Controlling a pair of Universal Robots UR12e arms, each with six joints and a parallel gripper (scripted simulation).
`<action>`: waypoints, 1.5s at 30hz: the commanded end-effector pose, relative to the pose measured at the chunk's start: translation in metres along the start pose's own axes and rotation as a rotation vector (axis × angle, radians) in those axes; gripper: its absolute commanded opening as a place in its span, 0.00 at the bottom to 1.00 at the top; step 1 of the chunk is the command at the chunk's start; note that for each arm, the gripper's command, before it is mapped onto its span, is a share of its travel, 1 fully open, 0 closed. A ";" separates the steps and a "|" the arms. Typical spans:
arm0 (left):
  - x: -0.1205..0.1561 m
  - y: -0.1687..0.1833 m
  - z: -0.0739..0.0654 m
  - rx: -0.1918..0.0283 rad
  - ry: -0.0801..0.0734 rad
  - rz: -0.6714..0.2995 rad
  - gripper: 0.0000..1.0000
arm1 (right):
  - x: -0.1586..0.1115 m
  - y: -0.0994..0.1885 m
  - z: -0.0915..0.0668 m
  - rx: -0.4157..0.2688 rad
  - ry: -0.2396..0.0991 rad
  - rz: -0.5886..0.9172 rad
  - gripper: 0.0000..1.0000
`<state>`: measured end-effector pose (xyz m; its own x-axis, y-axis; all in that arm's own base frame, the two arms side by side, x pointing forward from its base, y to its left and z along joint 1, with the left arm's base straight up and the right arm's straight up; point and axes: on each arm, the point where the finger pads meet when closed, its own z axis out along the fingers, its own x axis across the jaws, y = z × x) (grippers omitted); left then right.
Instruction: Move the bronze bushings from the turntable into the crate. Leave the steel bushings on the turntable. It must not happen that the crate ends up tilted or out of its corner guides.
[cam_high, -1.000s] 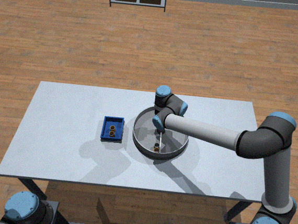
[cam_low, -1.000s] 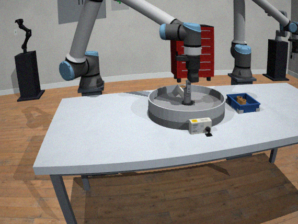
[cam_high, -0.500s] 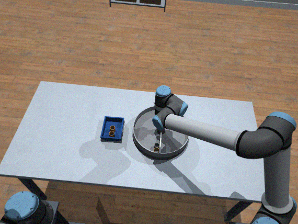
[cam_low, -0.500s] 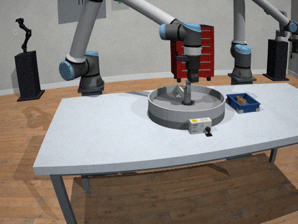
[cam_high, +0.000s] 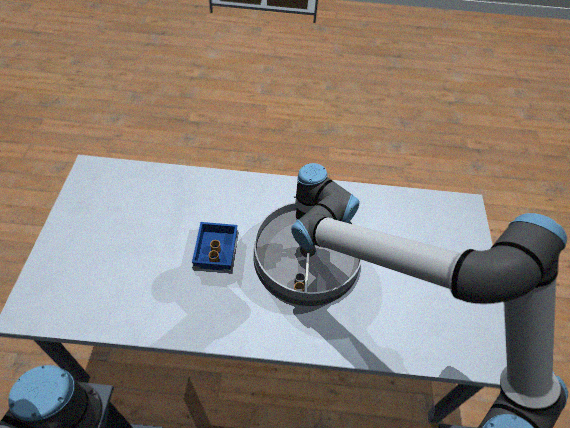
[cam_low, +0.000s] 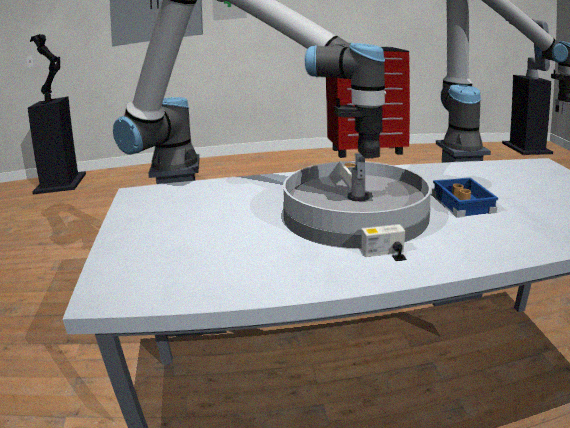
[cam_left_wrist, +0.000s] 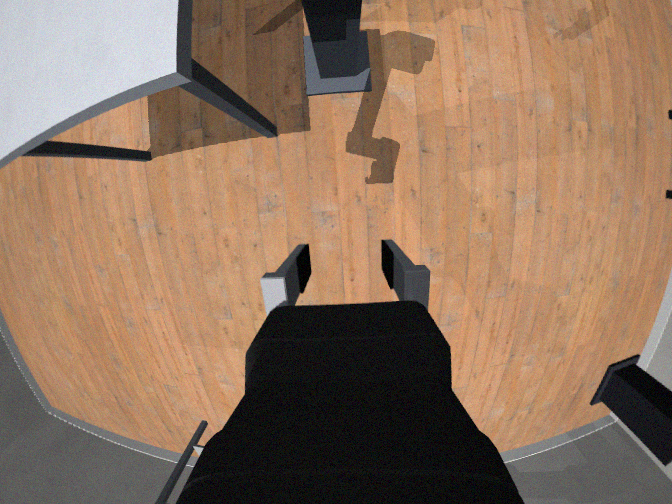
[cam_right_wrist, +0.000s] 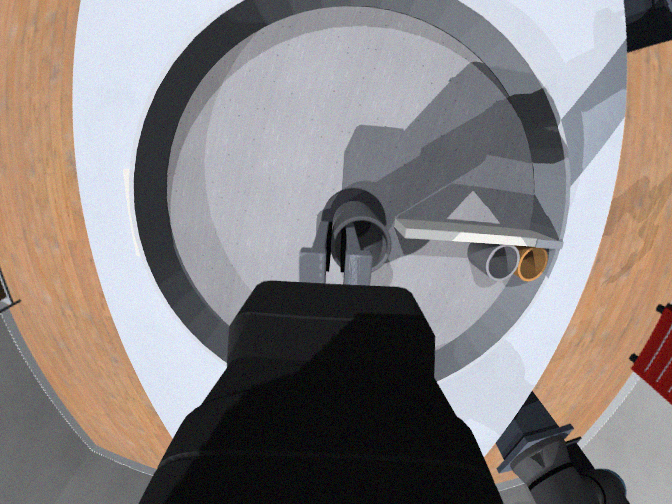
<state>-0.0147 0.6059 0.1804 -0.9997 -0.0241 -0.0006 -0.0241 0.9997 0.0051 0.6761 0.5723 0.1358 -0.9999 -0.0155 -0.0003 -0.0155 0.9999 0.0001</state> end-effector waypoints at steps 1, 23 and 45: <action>0.002 -0.002 0.003 0.005 0.001 -0.003 1.00 | -0.001 -0.001 0.001 -0.001 0.000 0.001 0.00; 0.002 -0.002 0.003 0.005 0.001 -0.003 1.00 | -0.001 -0.001 0.001 -0.001 0.000 0.001 0.38; 0.002 -0.002 0.003 0.005 0.001 -0.003 1.00 | -0.001 -0.001 0.001 -0.001 0.000 0.001 0.38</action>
<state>-0.0147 0.6059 0.1804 -0.9997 -0.0241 -0.0006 -0.0241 0.9997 0.0051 0.6761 0.5723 0.1359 -0.9999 -0.0155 -0.0004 -0.0155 0.9999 0.0002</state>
